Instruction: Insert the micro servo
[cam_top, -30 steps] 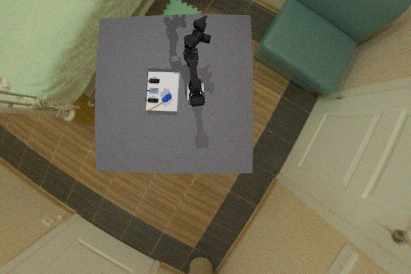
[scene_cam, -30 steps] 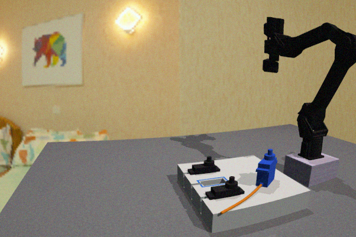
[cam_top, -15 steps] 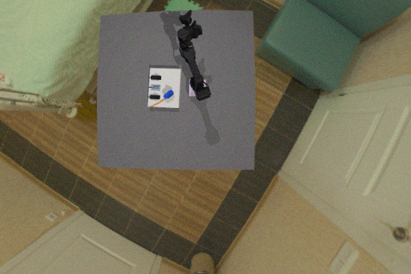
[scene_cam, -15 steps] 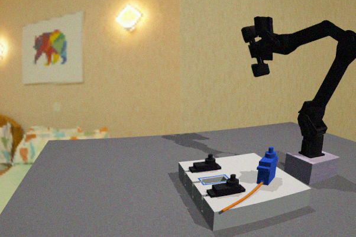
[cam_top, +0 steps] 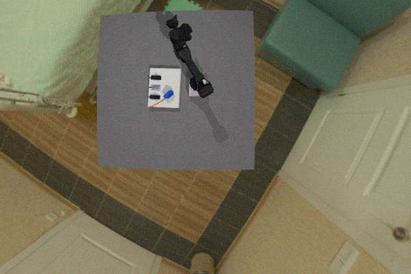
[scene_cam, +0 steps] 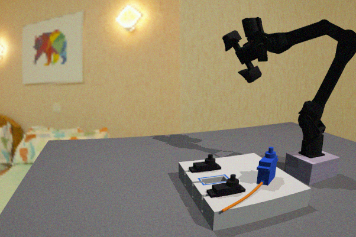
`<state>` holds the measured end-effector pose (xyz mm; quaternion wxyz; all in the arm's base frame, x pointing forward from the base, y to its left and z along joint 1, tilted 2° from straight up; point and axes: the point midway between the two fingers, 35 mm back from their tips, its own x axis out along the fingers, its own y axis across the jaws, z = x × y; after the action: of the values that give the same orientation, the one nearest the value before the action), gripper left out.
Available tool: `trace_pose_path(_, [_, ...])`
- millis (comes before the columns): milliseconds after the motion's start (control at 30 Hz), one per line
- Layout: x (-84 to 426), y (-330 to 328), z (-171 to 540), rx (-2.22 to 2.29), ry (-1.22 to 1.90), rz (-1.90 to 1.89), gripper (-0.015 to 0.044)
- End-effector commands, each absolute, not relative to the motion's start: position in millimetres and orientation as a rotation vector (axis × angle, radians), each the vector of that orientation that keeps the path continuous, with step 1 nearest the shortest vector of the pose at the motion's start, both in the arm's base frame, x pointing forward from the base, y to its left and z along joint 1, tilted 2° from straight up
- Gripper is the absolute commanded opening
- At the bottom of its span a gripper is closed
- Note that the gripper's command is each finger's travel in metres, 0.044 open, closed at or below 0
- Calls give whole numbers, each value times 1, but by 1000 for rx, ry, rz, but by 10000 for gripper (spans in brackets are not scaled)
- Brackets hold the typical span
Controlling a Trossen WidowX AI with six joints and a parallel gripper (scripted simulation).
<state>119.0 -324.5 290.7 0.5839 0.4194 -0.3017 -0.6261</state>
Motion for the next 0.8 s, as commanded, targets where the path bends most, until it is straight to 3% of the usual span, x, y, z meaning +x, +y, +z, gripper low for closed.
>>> trace_pose_path(0, [141,-320,281,964,-569,-1438,440])
trace_pose_path(767, [238,-256,231,791,85,-1204,440])
